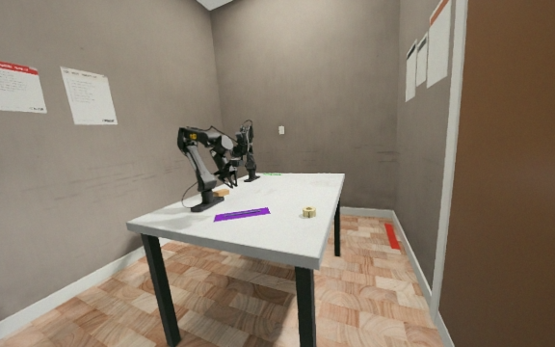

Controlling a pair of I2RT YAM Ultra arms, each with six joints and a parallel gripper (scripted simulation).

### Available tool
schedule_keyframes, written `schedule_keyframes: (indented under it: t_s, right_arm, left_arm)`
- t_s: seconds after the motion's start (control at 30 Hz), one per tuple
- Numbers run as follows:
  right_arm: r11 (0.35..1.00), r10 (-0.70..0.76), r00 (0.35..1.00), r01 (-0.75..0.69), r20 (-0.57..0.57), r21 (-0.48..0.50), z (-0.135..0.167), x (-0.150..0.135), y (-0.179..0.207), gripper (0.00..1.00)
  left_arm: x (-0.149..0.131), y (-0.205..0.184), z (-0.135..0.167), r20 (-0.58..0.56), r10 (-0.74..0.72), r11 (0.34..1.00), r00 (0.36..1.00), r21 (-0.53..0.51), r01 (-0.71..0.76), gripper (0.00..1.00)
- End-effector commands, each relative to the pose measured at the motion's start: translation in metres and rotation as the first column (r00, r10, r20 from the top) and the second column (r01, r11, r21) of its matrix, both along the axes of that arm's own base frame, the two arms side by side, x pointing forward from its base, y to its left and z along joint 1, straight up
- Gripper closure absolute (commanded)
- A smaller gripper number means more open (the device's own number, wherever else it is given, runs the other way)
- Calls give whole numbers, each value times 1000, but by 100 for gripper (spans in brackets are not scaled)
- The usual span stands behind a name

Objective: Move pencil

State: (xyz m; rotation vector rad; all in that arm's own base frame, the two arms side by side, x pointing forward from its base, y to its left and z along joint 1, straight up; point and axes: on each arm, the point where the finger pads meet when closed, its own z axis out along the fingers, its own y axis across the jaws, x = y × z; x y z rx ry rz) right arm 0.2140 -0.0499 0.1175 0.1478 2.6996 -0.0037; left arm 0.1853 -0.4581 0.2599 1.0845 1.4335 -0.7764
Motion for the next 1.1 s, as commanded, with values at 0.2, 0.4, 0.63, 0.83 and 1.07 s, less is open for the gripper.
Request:
schedule_keyframes:
  t_s: [0.2,0.4,0.63,0.83,1.07]
  right_arm:
    - [942,334,942,-335,-22,-20,-34,6,-19,71]
    - [866,500,866,-499,2,-33,-57,2,-41,71]
    - [780,625,778,-622,56,-64,-80,-7,-56,71]
    - [763,646,759,-644,85,-54,-93,-17,-60,71]
    - [783,620,780,-621,86,-14,-99,-27,-63,71]
  left_arm:
    - [-27,28,30,22,-29,997,999,-75,31,0]
    - [-41,43,25,18,-48,997,999,-66,50,0]
    - [-44,47,32,26,-52,995,998,-86,54,0]
    - [-44,47,32,27,-52,995,998,-88,54,0]
    - [-44,47,32,27,-52,995,998,-88,54,0]
